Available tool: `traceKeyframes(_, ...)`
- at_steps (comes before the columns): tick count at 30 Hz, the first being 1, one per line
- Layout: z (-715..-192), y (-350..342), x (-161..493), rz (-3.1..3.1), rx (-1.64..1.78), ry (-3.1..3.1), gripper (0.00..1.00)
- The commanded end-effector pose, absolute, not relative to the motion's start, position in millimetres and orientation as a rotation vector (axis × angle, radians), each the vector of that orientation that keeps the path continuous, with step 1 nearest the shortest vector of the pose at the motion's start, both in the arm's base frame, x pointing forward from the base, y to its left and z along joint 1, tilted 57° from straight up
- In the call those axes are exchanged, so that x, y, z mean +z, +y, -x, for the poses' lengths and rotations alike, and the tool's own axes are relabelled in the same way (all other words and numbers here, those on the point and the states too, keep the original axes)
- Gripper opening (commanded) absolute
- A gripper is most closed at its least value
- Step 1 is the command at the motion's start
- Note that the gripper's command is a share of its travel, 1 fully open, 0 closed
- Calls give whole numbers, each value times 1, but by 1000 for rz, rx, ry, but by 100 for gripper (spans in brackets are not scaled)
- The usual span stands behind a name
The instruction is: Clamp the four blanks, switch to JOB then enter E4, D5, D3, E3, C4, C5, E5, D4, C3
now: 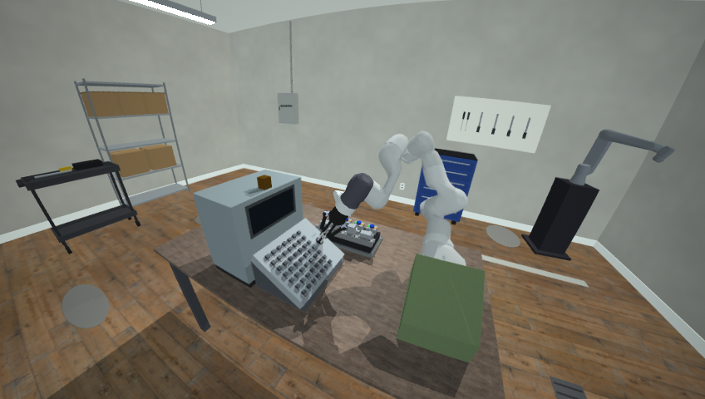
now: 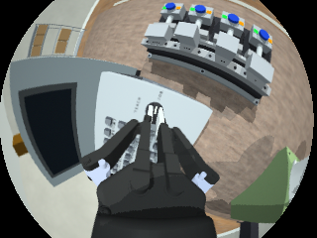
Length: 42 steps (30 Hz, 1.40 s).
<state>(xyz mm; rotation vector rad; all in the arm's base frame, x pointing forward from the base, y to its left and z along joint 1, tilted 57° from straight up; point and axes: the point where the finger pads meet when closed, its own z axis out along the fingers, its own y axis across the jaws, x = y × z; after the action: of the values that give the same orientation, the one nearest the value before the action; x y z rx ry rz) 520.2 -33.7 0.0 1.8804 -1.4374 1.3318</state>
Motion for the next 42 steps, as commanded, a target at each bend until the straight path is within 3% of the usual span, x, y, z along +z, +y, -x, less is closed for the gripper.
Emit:
traceKeyframes(1, -520, -35, 0, -1802, 1429, -1607, 0)
traceKeyframes(42, -520, -35, 0, -1789, 1439, -1635, 0)
